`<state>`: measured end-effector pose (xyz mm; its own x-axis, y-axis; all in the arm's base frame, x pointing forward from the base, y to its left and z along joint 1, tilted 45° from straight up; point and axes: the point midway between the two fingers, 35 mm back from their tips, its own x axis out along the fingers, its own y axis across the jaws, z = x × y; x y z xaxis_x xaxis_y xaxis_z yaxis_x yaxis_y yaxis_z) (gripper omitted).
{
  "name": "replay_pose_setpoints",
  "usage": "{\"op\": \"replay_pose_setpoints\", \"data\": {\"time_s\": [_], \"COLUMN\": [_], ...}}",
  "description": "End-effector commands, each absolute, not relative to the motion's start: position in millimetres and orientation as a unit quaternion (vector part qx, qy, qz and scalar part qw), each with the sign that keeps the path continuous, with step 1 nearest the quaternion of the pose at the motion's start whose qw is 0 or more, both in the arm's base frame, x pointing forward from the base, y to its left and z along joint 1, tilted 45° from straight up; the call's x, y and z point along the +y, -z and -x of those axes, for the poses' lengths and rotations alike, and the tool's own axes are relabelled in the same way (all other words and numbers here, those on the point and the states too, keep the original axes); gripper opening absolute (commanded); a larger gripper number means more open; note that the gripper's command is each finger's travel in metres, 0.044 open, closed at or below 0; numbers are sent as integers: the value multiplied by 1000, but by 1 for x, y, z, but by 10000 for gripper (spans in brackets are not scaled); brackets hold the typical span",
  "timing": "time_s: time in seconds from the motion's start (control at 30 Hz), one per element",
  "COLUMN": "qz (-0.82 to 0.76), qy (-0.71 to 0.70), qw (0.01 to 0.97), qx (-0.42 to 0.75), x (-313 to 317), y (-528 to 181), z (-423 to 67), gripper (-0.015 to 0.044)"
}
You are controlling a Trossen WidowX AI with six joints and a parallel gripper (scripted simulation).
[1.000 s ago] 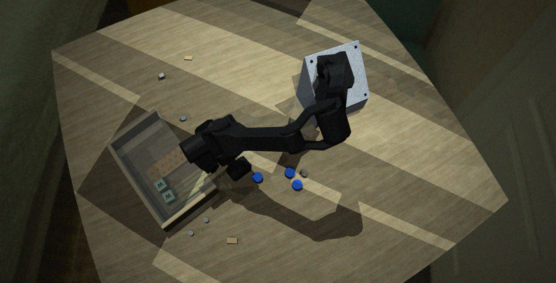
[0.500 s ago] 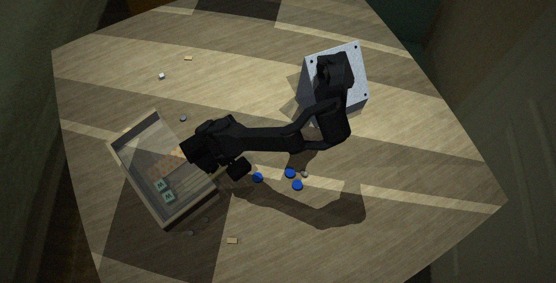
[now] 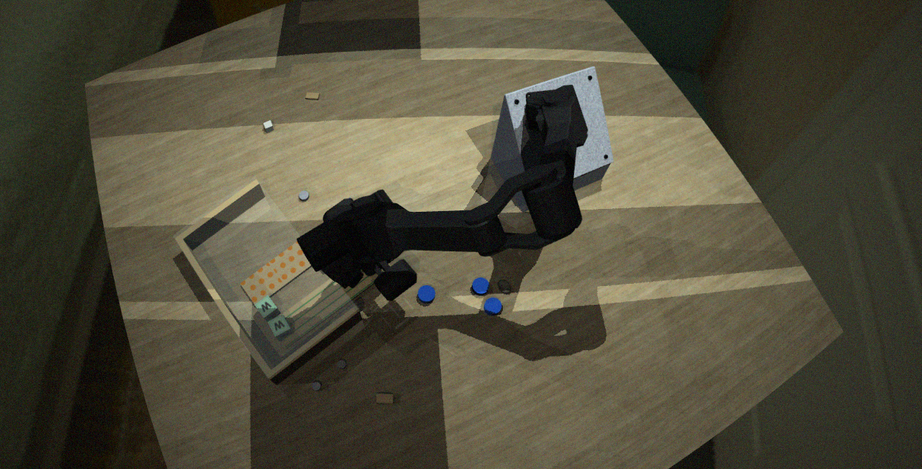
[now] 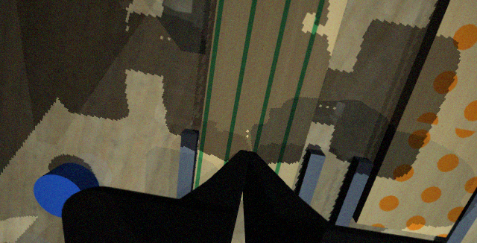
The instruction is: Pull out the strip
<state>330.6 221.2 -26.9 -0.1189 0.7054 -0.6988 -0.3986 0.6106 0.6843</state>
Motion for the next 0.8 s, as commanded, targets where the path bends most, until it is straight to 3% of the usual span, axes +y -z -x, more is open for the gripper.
{"op": "replay_pose_setpoints", "data": {"time_s": [0.0, 0.77], "qz": [-123, -123], "qy": [-422, -421], "qw": [653, 652], "qx": [617, 618], "x": [222, 215], "y": [28, 34], "z": [-331, -311], "gripper": [0, 0]}}
